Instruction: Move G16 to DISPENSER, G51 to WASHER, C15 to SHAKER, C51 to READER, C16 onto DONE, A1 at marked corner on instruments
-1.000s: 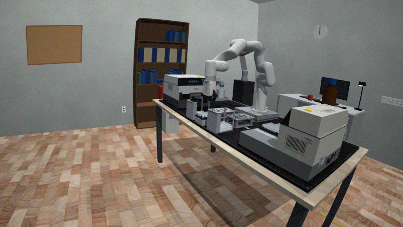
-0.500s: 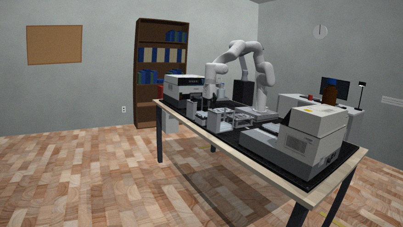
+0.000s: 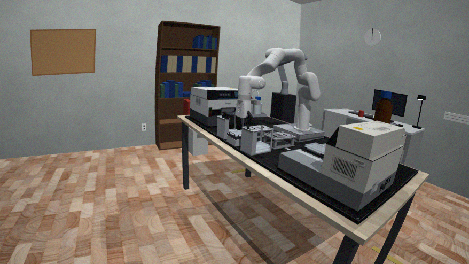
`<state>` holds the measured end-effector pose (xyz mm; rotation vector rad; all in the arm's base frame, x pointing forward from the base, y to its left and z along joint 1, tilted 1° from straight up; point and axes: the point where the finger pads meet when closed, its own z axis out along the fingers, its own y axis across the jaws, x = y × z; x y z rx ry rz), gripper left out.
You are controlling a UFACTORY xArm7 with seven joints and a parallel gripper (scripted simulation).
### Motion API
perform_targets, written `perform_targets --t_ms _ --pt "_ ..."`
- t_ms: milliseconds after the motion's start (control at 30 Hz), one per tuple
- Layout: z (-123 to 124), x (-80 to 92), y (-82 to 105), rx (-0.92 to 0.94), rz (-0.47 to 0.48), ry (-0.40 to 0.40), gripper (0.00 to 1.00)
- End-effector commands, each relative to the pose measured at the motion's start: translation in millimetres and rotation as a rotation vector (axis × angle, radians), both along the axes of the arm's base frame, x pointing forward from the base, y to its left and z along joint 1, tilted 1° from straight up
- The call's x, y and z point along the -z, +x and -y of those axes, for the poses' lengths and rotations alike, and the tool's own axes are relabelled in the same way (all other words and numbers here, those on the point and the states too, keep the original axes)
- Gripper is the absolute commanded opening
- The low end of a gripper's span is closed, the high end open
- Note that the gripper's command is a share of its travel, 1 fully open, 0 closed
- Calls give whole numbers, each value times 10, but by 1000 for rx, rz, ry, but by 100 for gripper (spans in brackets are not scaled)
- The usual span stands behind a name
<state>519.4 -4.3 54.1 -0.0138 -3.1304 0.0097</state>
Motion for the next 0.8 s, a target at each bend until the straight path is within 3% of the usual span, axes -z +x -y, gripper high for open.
perform_targets --t_ms 0,567,767 --pt "0 -12 22 0 6 0 100" --pt "0 -15 22 0 6 0 100" --pt "1 65 21 0 6 0 100"
